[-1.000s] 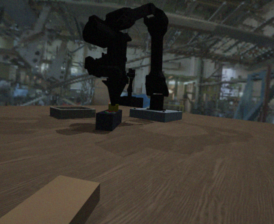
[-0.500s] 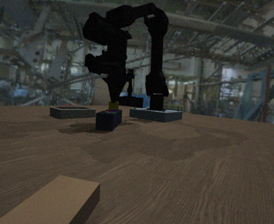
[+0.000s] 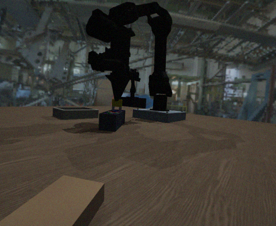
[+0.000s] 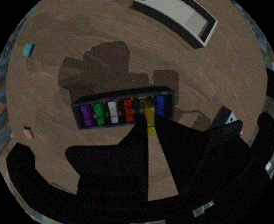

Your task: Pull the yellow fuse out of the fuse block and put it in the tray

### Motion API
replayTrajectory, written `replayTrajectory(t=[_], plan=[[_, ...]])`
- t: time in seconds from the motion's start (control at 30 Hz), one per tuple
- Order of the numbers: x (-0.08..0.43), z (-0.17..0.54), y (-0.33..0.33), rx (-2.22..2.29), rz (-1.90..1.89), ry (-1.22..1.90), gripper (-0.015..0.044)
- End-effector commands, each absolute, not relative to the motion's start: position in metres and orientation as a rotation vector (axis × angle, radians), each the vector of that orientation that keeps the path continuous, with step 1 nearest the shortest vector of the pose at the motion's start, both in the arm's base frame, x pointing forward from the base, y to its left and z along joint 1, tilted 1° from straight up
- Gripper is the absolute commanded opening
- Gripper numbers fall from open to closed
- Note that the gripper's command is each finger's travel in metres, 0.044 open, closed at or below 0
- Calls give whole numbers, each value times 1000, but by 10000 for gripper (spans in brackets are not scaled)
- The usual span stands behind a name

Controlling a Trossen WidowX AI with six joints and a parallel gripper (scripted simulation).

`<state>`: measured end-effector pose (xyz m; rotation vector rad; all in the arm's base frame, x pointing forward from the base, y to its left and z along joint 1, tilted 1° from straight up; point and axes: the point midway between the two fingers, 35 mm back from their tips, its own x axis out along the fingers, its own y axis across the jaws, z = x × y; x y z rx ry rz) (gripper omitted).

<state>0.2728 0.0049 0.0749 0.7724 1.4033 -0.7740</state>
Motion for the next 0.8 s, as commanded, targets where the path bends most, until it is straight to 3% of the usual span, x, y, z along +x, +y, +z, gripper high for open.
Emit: replayTrajectory(t=[0.0,0.77], plan=[[273,78,5,774,-768,1403,0],[276,101,-1,774,-768,1402,0]])
